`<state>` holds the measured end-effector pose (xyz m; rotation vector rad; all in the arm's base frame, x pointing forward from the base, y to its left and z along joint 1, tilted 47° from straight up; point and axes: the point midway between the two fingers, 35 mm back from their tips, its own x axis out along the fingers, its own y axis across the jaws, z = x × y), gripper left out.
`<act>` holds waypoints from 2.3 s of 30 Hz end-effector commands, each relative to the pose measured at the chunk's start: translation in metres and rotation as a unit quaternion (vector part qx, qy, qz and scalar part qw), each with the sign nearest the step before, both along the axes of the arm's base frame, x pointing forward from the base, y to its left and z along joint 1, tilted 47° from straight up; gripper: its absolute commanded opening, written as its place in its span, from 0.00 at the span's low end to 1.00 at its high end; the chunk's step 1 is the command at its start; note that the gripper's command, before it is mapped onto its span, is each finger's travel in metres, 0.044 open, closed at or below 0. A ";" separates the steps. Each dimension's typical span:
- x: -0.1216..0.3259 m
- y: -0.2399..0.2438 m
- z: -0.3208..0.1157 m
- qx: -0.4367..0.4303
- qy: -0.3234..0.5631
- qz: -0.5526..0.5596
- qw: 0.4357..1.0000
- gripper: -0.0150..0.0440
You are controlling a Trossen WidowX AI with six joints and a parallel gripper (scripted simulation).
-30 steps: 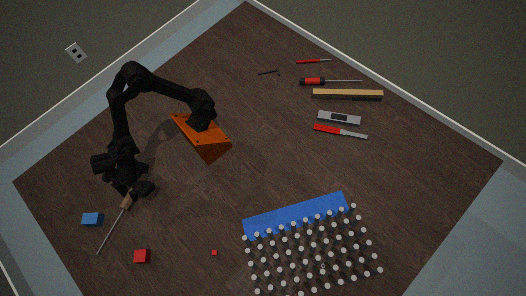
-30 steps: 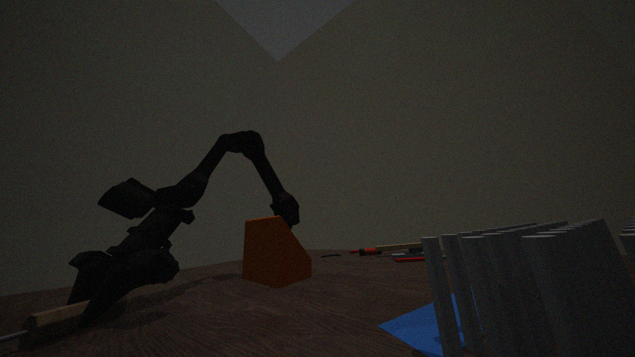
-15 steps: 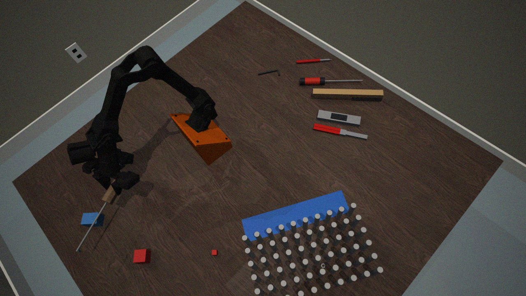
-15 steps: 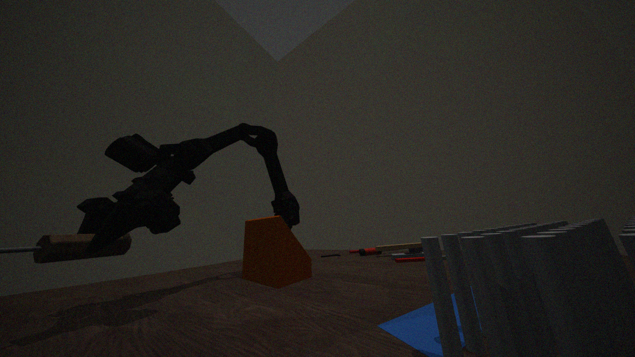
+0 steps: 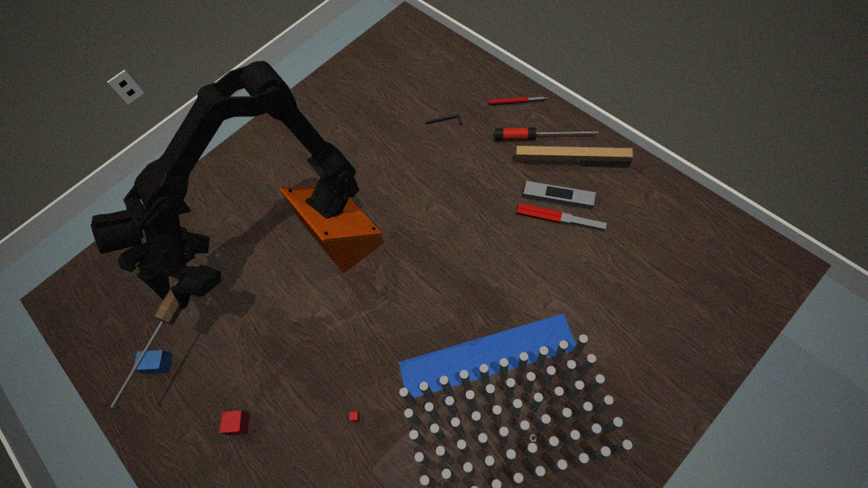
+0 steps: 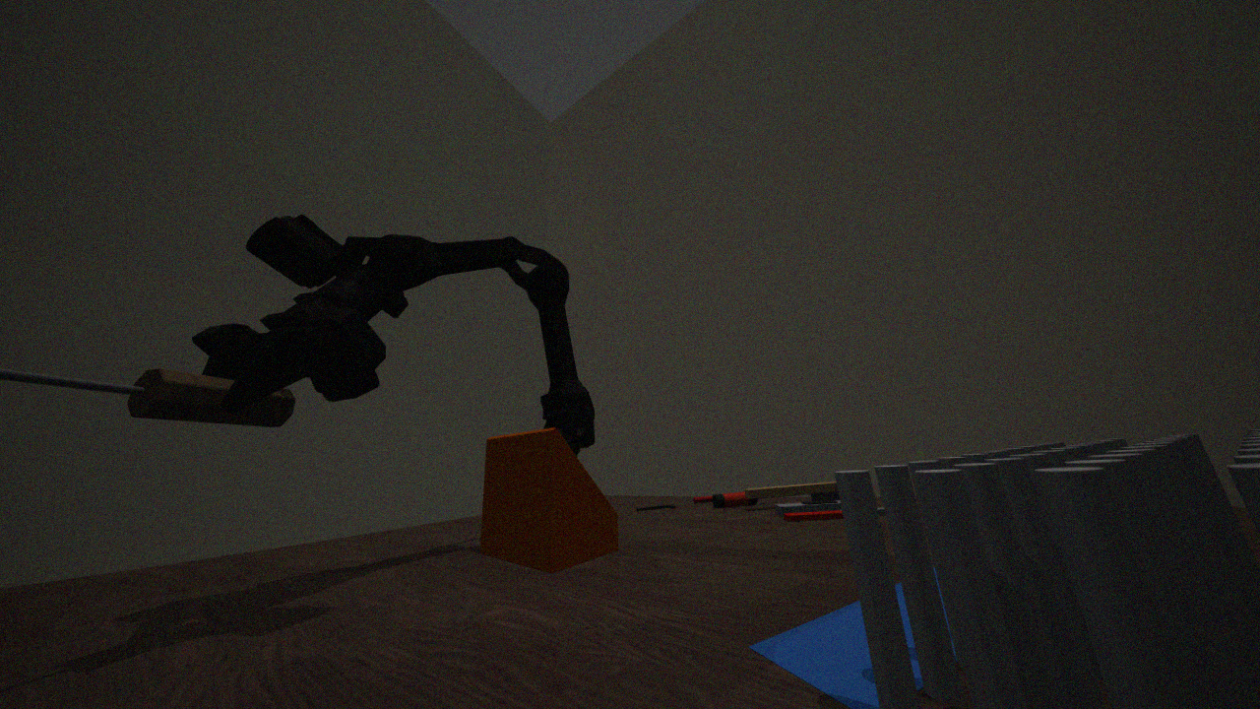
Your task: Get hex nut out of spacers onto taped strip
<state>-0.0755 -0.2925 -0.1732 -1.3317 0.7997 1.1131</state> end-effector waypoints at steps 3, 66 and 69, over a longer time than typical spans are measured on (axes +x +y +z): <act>0.012 -0.013 0.014 -0.038 -0.011 0.081 0.996 0.25; 0.187 -0.043 0.146 -0.321 -0.090 0.861 0.384 0.25; 0.195 -0.041 0.152 -0.327 -0.091 0.879 0.335 0.25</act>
